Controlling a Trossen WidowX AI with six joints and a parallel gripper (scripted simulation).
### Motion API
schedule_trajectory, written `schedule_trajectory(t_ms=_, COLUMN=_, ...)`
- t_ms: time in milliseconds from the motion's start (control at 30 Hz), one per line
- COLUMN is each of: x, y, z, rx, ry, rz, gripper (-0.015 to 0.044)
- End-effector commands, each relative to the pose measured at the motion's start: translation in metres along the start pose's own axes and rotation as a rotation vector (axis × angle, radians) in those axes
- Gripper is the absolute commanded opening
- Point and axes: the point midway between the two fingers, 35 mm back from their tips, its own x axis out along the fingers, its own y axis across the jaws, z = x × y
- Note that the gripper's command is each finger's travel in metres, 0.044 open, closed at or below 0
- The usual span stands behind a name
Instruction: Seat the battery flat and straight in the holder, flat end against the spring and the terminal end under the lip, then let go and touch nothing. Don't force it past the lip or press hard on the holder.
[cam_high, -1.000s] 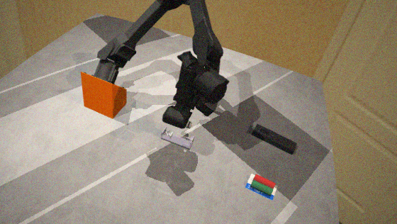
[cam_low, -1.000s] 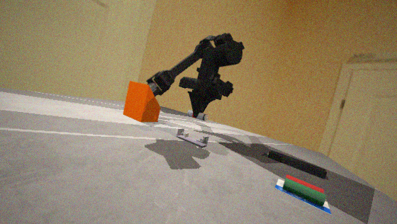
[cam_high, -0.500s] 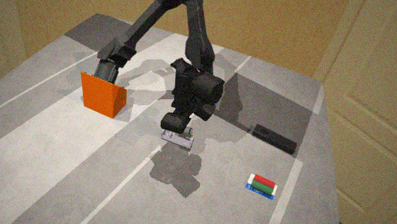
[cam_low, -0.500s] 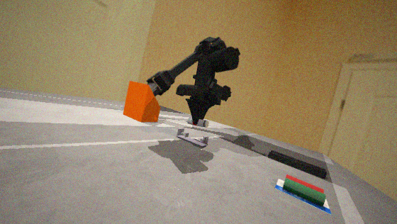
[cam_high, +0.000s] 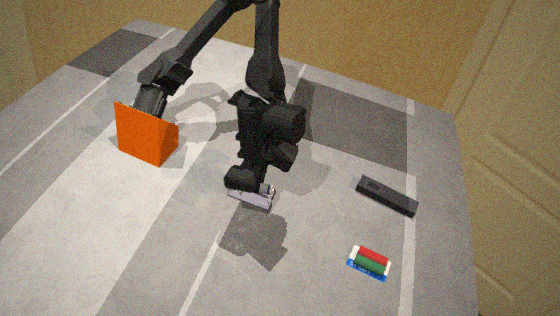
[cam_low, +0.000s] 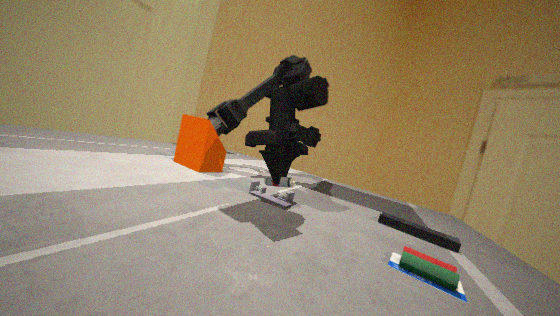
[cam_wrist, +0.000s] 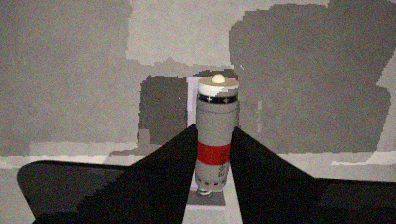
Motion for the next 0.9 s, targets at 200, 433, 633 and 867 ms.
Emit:
schedule_trajectory(t_ms=200, x=0.004, y=0.001, z=-0.001, rx=0.000, ry=-0.056, rz=-0.003, gripper=0.0066)
schedule_trajectory(t_ms=433, x=0.007, y=-0.001, z=-0.002, rx=0.002, ry=-0.097, rz=-0.009, gripper=0.0066)
schedule_trajectory(t_ms=633, x=0.010, y=-0.001, z=-0.004, rx=0.004, ry=-0.131, rz=-0.013, gripper=0.0066)
schedule_trajectory(t_ms=867, x=0.012, y=-0.001, z=-0.006, rx=0.006, ry=-0.170, rz=-0.015, gripper=0.0066)
